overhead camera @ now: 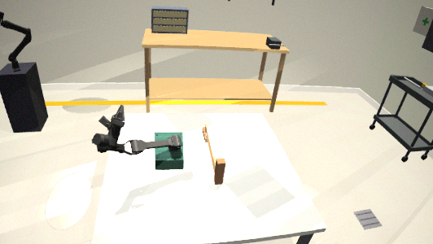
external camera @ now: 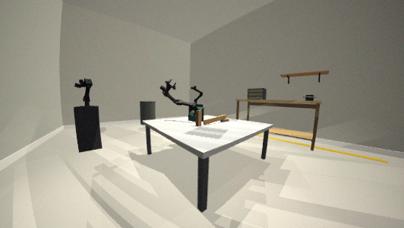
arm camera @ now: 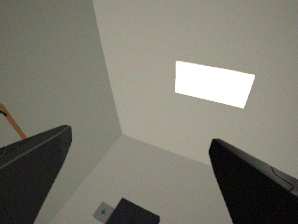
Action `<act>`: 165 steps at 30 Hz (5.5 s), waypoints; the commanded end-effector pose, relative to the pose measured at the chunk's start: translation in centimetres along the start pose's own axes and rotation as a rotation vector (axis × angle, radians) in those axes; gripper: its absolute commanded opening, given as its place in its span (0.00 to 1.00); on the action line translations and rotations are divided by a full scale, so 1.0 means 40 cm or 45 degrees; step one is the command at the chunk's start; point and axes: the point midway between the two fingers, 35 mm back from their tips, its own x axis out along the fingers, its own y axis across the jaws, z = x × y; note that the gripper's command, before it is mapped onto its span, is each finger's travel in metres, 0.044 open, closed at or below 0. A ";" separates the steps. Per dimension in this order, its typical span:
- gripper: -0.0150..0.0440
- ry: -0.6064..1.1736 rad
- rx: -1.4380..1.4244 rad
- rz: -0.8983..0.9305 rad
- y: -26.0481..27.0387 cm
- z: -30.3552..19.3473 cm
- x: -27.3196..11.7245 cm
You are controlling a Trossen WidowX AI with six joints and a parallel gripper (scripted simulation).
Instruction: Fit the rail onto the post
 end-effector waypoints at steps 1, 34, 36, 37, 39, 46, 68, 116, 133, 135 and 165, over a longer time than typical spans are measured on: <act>0.98 0.006 0.005 -0.001 -0.005 -0.005 0.004; 1.00 1.494 0.516 0.382 -0.093 -1.291 0.341; 1.00 1.598 0.526 0.453 -0.045 -1.364 0.326; 1.00 1.650 0.530 0.491 -0.020 -1.398 0.316; 1.00 1.751 0.534 0.572 0.032 -1.462 0.293; 1.00 2.073 0.488 0.967 0.260 -1.646 0.182; 1.00 2.410 0.157 2.085 0.714 -1.694 -0.167; 0.78 2.414 0.153 2.087 0.786 -1.759 -0.301; 0.25 2.414 0.153 2.087 0.786 -1.759 -0.301; 0.25 2.414 0.153 2.087 0.786 -1.759 -0.301; 0.25 2.413 0.154 2.087 0.776 -1.751 -0.276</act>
